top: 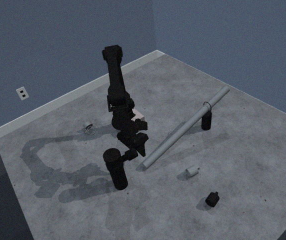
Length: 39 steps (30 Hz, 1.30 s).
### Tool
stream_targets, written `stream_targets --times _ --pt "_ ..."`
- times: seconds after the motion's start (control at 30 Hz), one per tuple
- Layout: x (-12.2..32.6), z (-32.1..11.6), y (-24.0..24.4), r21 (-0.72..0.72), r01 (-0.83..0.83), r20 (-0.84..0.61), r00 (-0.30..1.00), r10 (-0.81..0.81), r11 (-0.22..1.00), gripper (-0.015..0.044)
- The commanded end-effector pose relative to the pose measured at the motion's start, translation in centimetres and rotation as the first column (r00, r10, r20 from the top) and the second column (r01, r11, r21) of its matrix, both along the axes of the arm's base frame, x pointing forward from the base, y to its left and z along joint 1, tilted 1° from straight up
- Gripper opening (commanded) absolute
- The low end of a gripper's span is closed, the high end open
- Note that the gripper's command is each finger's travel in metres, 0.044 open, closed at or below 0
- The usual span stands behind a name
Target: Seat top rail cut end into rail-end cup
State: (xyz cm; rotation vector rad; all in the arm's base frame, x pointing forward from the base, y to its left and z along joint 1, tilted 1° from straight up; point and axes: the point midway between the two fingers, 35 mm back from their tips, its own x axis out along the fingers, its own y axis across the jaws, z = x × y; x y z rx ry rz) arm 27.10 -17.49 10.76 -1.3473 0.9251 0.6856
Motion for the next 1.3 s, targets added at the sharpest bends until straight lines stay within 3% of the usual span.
stream_targets --times 0.0,0.2,0.4,0.67,0.9,1.27 --pt "0.3 1.5 1.3 -0.004 0.001 0.007 1.0 -0.001 1.0 0.044" --pt "0.6 2.4 2.3 0.021 0.031 0.016 0.999 -0.032 0.999 0.044" --pt "1.5 5.0 5.7 0.246 0.384 -0.001 0.918 -0.396 0.89 0.044" --pt "1.5 8.5 10.6 0.487 0.726 -0.146 0.616 -0.774 0.486 0.044" --pt "0.5 11.3 14.3 0.584 0.811 -0.328 0.288 -0.9 0.047 0.044" --pt "0.4 11.3 14.4 0.585 0.81 -0.333 0.279 -0.901 0.035 0.044"
